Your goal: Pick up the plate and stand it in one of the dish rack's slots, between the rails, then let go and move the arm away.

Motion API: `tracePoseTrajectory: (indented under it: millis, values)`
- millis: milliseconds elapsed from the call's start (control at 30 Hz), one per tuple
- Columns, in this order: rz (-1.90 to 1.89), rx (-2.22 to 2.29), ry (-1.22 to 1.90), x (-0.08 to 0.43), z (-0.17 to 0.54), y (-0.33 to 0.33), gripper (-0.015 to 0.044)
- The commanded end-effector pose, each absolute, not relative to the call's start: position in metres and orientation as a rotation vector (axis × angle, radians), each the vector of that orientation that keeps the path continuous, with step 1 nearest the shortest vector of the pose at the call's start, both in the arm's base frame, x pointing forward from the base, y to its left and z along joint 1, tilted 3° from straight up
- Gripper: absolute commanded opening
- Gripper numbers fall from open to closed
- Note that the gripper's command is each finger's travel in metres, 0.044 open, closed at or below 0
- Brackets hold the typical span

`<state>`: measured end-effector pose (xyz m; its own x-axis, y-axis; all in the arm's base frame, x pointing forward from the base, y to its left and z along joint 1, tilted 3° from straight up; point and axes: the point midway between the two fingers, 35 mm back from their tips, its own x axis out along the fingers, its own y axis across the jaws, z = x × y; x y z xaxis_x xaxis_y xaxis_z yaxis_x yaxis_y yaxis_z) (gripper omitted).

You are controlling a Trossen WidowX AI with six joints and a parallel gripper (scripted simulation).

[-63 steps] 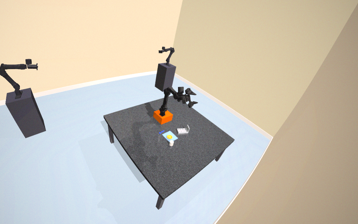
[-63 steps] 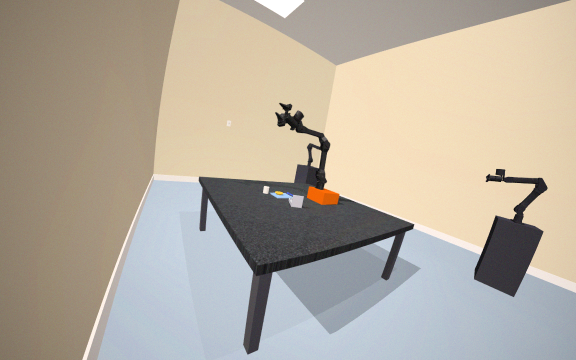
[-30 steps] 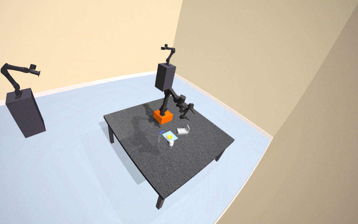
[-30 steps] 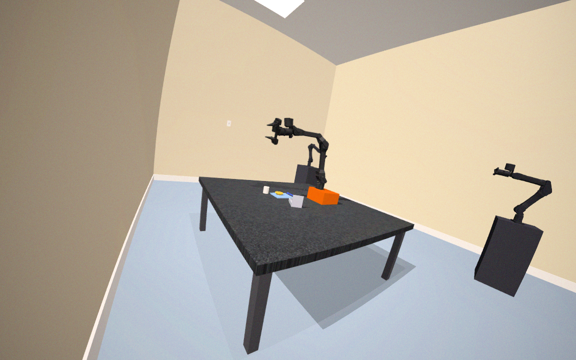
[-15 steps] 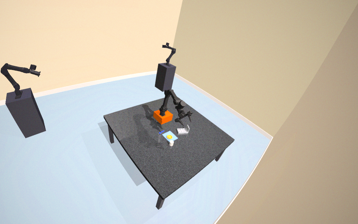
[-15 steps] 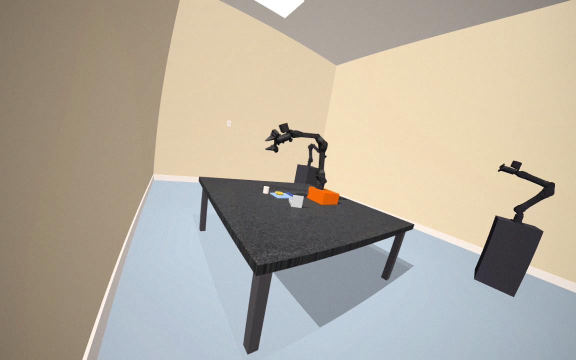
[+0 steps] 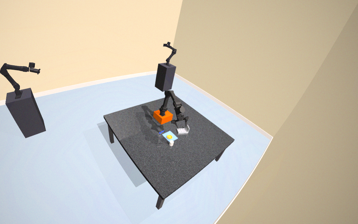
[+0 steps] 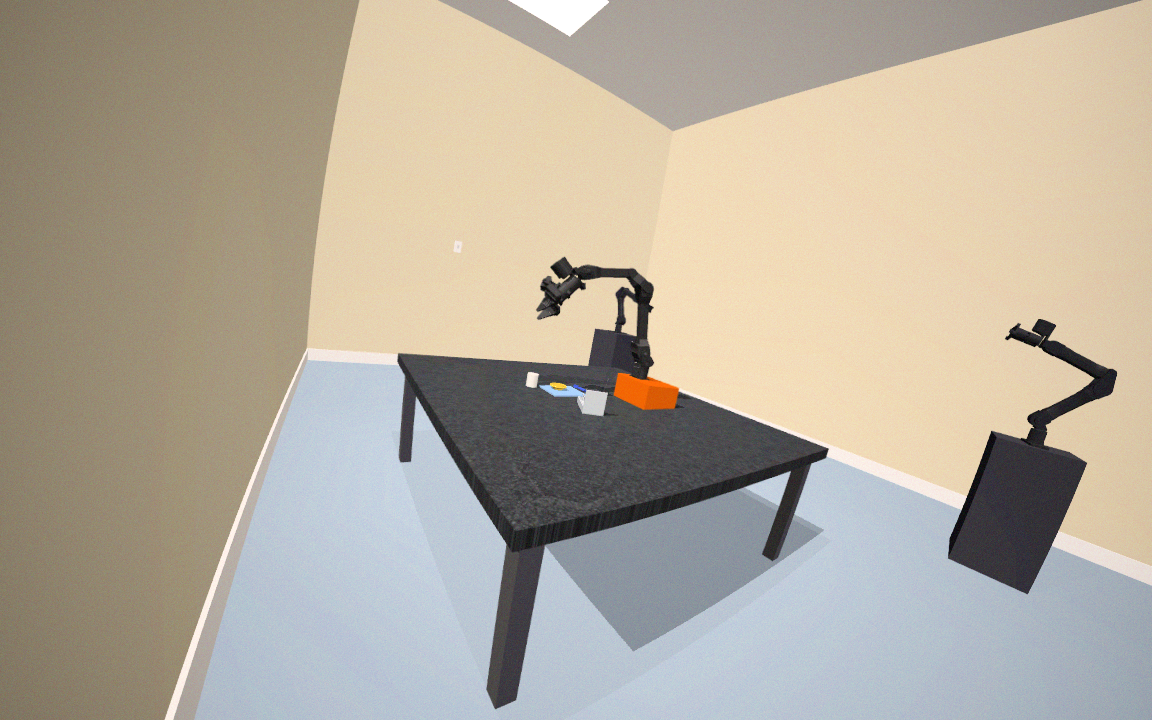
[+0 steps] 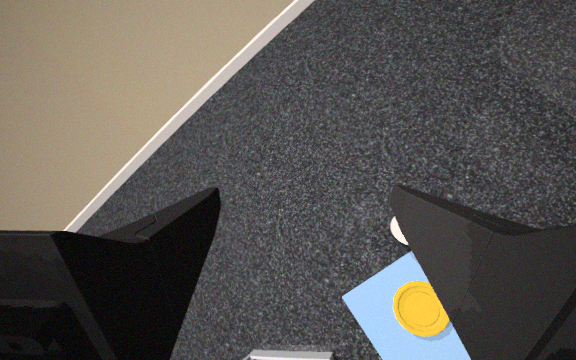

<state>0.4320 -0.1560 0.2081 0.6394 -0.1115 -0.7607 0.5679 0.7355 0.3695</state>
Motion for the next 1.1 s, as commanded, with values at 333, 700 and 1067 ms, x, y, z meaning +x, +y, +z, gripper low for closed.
tracePoseTrajectory:
  millis: [333,700,1067]
  values:
    - [-0.337,0.350,1.168,0.378,0.151,-0.150,0.0400]
    - [-0.173,0.142,1.453,0.330,0.123,-0.141,0.0400]
    - [-0.058,0.048,1.588,0.305,0.114,-0.136,0.0400]
